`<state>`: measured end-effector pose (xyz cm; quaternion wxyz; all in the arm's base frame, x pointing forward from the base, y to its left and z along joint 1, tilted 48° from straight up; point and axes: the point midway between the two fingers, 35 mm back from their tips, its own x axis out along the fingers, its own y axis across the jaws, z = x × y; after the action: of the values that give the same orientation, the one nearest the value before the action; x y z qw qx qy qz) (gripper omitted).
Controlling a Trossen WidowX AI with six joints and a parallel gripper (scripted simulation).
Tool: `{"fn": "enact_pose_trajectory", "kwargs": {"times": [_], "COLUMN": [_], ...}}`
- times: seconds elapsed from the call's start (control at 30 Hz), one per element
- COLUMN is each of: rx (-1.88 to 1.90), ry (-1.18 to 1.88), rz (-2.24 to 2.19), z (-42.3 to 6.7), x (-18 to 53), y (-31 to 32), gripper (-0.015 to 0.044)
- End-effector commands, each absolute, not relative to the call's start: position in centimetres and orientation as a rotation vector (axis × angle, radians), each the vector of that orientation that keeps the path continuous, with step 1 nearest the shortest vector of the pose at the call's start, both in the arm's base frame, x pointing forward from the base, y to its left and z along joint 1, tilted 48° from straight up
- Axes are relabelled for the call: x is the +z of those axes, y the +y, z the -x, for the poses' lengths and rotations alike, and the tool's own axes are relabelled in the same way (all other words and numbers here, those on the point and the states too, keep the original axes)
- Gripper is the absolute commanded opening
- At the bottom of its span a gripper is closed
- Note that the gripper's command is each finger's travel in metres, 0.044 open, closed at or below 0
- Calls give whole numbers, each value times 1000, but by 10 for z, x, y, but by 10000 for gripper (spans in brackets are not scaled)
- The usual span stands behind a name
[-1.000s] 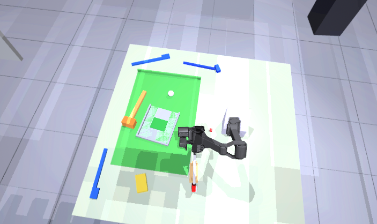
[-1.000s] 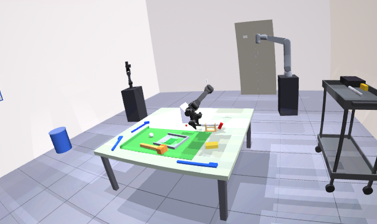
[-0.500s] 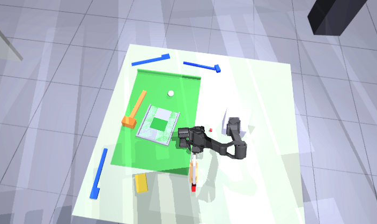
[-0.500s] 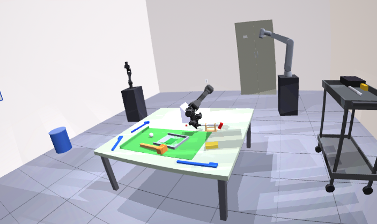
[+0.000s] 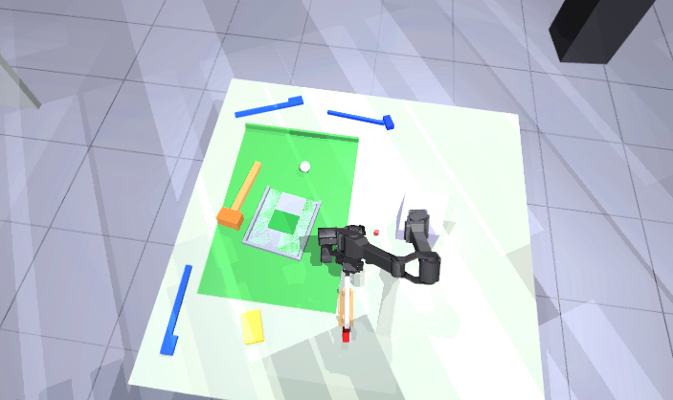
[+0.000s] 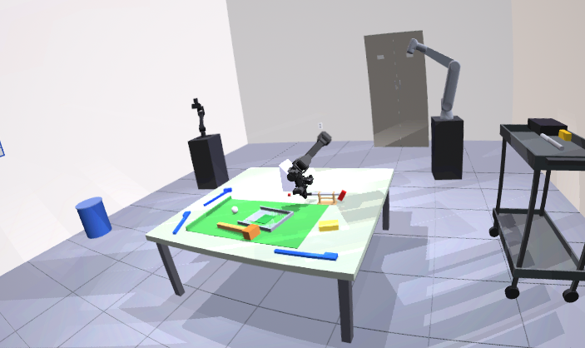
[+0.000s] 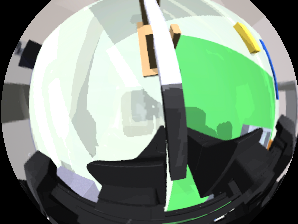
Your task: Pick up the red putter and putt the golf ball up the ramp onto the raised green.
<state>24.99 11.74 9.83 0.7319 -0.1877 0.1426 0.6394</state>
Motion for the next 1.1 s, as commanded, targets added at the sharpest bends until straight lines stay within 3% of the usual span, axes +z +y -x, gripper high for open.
{"fn": "enact_pose_trajectory", "kwargs": {"times": [0.0,0.8,1.07], "rx": [1402,1405,1347], "ry": [313,312,444], "rz": [420,413,327], "z": [-252,-237,-253], "x": [102,163,142], "y": [111,46,26], "gripper": [0,0,0]}}
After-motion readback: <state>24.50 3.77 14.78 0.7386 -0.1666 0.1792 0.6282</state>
